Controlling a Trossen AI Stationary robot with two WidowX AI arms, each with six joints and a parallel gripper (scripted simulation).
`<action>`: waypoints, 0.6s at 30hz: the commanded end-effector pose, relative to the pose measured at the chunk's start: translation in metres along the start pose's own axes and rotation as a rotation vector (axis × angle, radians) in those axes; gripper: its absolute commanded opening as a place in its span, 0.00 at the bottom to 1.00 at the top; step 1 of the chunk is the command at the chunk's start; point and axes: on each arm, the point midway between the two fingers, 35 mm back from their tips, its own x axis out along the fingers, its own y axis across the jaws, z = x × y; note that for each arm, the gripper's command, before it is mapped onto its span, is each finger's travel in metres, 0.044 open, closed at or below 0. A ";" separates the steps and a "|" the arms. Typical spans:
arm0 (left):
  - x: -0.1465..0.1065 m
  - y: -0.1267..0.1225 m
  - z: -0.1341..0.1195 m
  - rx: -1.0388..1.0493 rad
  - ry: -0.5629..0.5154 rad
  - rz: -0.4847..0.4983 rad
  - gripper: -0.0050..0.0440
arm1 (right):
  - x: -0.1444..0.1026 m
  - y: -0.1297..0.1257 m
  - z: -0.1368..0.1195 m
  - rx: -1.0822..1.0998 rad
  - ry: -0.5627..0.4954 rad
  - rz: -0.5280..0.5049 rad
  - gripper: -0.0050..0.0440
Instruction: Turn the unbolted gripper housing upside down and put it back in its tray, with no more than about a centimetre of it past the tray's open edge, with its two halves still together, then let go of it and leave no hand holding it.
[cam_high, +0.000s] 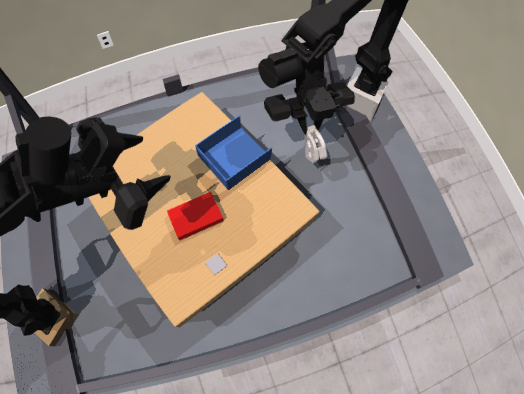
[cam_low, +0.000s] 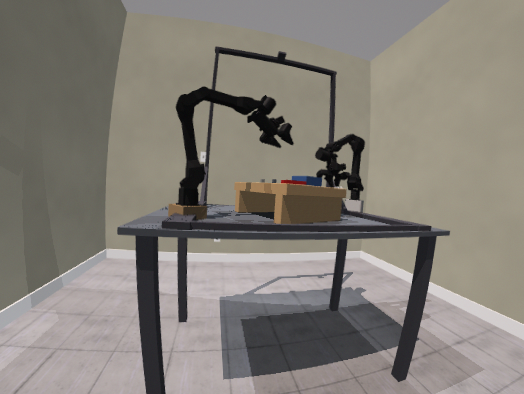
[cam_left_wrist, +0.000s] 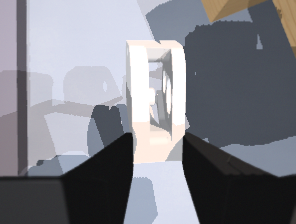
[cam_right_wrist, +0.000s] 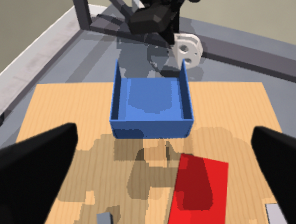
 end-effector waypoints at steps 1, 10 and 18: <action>-0.006 -0.006 0.004 -0.068 -0.009 0.002 0.33 | -0.006 -0.001 0.008 0.002 -0.025 -0.004 0.99; -0.006 -0.006 0.004 -0.215 -0.008 0.054 0.33 | -0.006 -0.001 0.008 0.002 -0.025 -0.004 0.99; -0.006 -0.006 0.004 -0.314 -0.006 0.089 0.33 | -0.006 -0.001 0.008 0.002 -0.025 -0.004 0.99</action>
